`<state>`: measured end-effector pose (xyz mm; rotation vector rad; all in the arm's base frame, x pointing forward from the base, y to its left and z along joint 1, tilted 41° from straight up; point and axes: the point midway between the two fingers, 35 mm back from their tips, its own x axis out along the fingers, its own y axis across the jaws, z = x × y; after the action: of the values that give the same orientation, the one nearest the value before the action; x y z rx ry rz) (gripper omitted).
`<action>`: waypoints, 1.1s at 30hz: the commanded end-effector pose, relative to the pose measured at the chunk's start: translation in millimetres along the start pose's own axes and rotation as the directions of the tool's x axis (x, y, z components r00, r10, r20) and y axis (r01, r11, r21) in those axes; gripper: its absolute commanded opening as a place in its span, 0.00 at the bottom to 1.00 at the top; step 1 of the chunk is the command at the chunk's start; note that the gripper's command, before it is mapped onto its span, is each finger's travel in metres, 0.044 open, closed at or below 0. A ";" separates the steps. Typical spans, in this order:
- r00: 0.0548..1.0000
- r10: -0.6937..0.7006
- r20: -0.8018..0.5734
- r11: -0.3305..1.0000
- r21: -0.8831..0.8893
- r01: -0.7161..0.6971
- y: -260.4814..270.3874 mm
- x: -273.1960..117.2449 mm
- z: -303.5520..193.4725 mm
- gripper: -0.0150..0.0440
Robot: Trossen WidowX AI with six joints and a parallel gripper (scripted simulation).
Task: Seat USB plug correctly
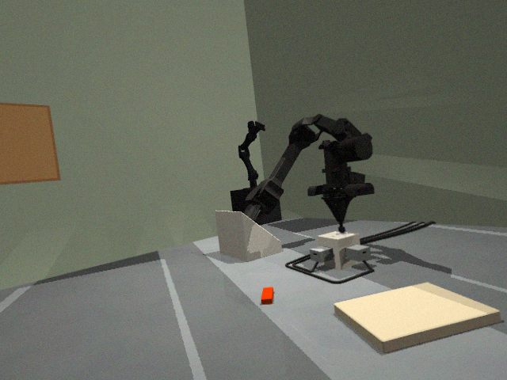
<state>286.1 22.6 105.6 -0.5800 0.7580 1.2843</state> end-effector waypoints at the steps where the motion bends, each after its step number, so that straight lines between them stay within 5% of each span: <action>1: 1.000 -0.001 -0.001 1.000 0.005 0.001 -0.4 0.7 -0.3 0.25; 33: 1.000 -0.001 -0.001 1.000 0.005 0.001 -0.4 4.5 -0.2 0.25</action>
<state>286.6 24.7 102.8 -0.5801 0.7586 1.2829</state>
